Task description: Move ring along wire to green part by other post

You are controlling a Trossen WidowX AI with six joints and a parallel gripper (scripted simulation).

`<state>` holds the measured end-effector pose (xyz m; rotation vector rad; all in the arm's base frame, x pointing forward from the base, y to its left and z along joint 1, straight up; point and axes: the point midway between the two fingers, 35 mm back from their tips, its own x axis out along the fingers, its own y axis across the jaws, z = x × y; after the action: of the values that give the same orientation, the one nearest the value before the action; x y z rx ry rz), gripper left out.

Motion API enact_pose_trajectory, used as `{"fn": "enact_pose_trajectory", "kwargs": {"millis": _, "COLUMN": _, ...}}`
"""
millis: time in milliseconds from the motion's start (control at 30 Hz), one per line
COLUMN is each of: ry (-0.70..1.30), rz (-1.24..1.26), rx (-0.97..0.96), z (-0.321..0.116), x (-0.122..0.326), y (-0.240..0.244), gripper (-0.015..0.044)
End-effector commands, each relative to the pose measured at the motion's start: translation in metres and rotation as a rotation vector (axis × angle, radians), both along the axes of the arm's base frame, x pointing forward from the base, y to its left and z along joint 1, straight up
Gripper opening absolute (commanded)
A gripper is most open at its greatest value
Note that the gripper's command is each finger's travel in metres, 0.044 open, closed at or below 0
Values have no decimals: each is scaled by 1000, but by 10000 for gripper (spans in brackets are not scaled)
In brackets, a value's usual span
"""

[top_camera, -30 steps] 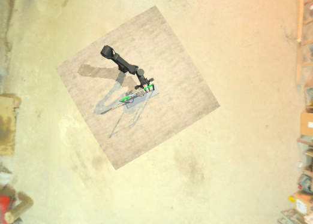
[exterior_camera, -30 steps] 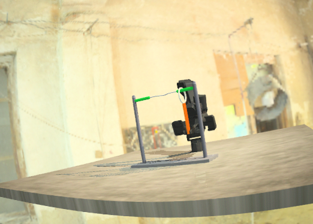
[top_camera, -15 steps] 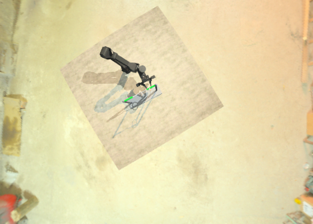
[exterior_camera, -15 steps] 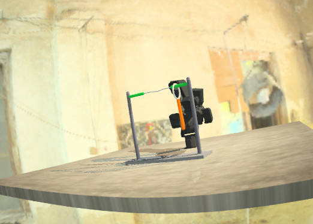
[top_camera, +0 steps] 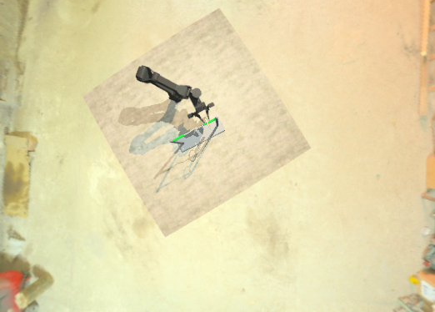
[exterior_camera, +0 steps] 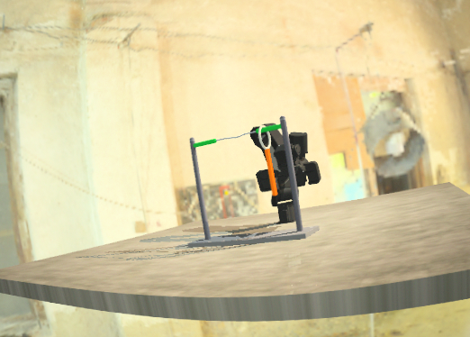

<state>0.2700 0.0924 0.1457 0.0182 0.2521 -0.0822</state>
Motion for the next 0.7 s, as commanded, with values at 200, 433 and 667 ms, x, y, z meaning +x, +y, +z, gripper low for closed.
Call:
{"fn": "enact_pose_trajectory", "kwargs": {"millis": 200, "ry": 1, "rz": -3, "rx": 1, "z": -1, "x": -1, "y": -1, "gripper": 160}}
{"fn": "enact_pose_trajectory", "kwargs": {"millis": 433, "ry": 1, "rz": -3, "rx": 1, "z": -1, "x": -1, "y": -1, "gripper": 160}}
{"fn": "enact_pose_trajectory", "kwargs": {"millis": 667, "ry": 2, "rz": 0, "rx": 0, "z": 1, "x": -6, "y": 1, "gripper": 212}}
